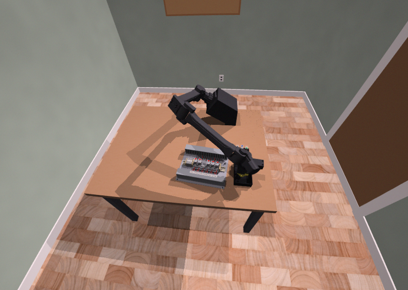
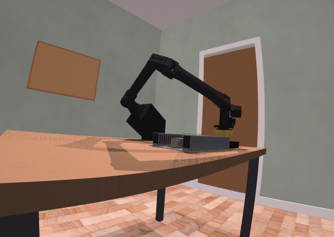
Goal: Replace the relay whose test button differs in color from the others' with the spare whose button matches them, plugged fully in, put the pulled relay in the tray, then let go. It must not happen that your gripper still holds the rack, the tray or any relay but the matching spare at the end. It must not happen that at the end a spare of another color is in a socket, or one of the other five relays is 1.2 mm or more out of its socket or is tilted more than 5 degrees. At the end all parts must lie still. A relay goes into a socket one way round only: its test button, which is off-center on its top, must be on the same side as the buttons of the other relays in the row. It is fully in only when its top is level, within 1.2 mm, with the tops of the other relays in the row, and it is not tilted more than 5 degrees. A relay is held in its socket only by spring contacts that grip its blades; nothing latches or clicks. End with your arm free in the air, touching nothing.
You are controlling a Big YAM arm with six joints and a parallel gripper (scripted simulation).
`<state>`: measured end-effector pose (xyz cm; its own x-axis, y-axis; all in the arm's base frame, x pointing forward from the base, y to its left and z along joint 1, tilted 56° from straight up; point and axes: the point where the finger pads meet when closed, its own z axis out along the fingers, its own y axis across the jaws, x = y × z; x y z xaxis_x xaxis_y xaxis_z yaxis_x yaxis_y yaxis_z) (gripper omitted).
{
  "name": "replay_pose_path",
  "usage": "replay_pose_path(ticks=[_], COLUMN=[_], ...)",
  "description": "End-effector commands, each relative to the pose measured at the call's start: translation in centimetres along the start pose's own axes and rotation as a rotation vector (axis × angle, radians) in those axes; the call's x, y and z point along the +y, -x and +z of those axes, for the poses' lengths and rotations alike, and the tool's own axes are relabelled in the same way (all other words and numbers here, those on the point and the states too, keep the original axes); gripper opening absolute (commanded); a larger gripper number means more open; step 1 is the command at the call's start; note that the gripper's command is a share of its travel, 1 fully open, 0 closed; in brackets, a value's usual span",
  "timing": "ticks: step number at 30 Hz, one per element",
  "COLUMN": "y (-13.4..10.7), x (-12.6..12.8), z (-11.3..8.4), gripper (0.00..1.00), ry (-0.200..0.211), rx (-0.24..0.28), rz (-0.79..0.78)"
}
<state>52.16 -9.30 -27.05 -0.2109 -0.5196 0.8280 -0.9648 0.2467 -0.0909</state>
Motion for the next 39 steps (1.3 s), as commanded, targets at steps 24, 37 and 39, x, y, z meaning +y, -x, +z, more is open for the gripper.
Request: replay_pose_path(ticks=[24,37,39], y=[0.7,0.7,0.7], x=[-2.0,-2.0,-1.9], z=[-5.0,-5.3,-5.3], gripper=[0.59,0.59,0.59], ry=[-0.061,-0.061,-0.06], rx=[-0.026,-0.026,-0.025], rz=[0.021,0.02,0.018])
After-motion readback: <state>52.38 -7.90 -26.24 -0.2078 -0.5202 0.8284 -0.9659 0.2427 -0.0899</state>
